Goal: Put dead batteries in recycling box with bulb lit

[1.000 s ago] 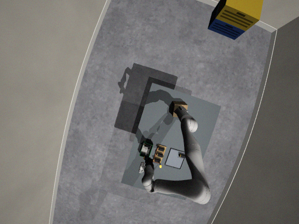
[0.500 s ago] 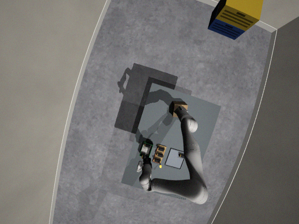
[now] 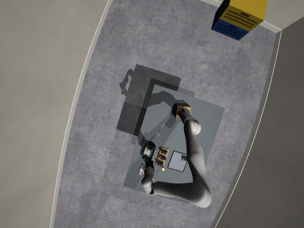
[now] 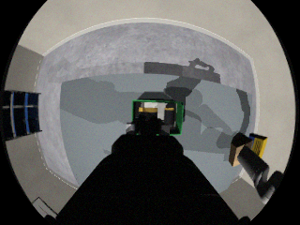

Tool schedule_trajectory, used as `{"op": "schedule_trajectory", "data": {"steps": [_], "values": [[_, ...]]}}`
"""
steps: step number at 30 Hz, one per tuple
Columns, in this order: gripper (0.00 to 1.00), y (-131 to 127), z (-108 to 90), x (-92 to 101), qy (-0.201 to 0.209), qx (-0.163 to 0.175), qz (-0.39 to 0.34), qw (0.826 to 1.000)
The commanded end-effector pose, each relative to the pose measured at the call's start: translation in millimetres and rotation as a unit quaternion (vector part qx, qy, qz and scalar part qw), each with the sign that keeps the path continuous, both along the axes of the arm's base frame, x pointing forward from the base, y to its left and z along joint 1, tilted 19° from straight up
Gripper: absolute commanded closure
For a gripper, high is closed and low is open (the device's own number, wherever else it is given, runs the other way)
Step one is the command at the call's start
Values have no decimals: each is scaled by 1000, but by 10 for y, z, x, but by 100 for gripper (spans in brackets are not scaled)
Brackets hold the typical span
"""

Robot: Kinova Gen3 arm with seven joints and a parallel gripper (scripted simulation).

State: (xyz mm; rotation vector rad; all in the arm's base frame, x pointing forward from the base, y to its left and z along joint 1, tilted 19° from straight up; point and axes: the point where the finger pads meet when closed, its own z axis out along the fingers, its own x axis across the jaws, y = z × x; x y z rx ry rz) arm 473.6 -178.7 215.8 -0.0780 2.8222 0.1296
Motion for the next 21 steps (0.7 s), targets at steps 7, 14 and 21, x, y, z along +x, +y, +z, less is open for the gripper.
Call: {"op": "schedule_trajectory", "data": {"steps": [7,14,21], "values": [[43,-4,9,2,-1,0,0,1000],[43,-3,1,5,-1,0,0,1000],[43,31,-328,113,-1,0,0,1000]]}}
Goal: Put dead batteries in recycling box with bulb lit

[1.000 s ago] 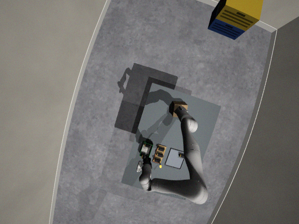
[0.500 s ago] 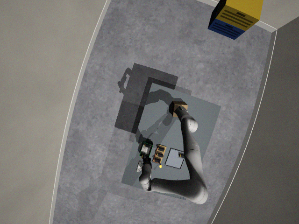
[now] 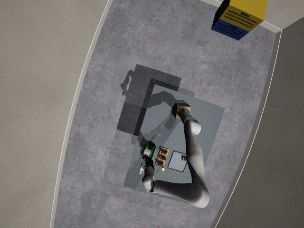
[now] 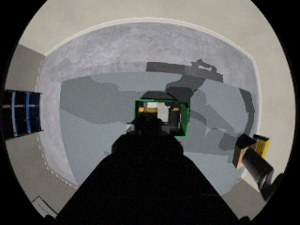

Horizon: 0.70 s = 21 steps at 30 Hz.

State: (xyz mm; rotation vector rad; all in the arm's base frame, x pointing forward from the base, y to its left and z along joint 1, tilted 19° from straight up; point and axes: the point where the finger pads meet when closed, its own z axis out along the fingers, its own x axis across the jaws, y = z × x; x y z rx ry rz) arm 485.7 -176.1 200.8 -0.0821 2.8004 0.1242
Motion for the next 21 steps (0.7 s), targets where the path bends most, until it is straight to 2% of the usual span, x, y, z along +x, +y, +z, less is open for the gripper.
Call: {"op": "schedule_trajectory", "data": {"steps": [1,6,21], "values": [[43,12,-245,14,10,1,-1,1000],[43,33,-451,81,10,1,-1,1000],[43,34,-460,84,10,1,-1,1000]]}}
